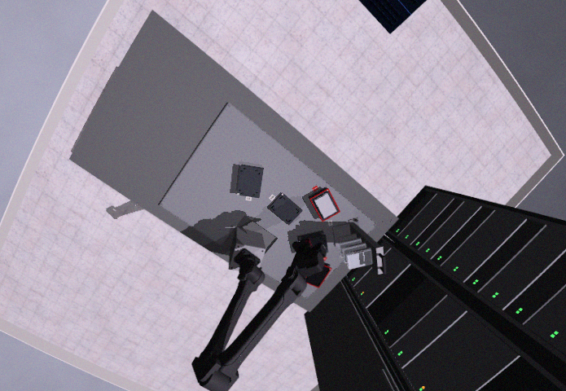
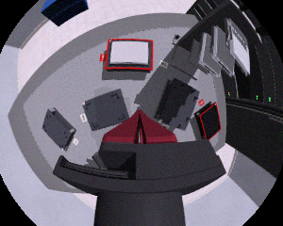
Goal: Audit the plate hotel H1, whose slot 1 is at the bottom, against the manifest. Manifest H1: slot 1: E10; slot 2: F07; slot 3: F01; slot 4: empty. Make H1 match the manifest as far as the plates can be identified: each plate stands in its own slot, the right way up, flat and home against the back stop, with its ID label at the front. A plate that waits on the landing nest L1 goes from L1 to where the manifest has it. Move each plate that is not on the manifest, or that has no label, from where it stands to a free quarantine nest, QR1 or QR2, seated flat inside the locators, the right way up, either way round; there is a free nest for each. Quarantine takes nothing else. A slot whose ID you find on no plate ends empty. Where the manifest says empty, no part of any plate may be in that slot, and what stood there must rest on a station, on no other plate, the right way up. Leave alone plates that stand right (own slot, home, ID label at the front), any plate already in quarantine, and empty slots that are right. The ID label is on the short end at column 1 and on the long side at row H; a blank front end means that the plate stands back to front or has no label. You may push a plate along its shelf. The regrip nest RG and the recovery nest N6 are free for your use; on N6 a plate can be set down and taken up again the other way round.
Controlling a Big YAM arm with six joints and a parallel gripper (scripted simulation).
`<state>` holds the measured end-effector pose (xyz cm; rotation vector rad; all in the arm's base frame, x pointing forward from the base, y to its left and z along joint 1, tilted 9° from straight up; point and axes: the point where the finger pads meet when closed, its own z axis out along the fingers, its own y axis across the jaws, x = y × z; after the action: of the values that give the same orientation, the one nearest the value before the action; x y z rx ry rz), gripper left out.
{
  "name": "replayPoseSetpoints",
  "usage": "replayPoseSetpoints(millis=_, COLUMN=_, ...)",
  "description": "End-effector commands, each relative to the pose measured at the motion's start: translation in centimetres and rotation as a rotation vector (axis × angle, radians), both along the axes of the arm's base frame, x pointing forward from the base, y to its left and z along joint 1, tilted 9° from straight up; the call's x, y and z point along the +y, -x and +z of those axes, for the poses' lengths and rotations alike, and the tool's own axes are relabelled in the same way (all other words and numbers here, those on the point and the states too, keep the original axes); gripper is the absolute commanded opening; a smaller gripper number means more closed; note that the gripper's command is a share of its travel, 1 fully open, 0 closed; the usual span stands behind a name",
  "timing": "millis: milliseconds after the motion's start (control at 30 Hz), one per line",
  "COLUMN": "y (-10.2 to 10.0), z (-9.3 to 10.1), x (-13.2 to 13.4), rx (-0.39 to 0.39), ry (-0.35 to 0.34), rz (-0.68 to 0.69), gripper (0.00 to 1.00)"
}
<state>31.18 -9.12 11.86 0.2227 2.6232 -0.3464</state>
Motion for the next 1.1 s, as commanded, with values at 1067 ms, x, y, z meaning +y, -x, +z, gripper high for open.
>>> replayPoseSetpoints(millis=1067, y=-0.2, z=1.2, x=-1.2, rx=-0.472, ry=0.036, rz=-0.288, gripper=0.0)
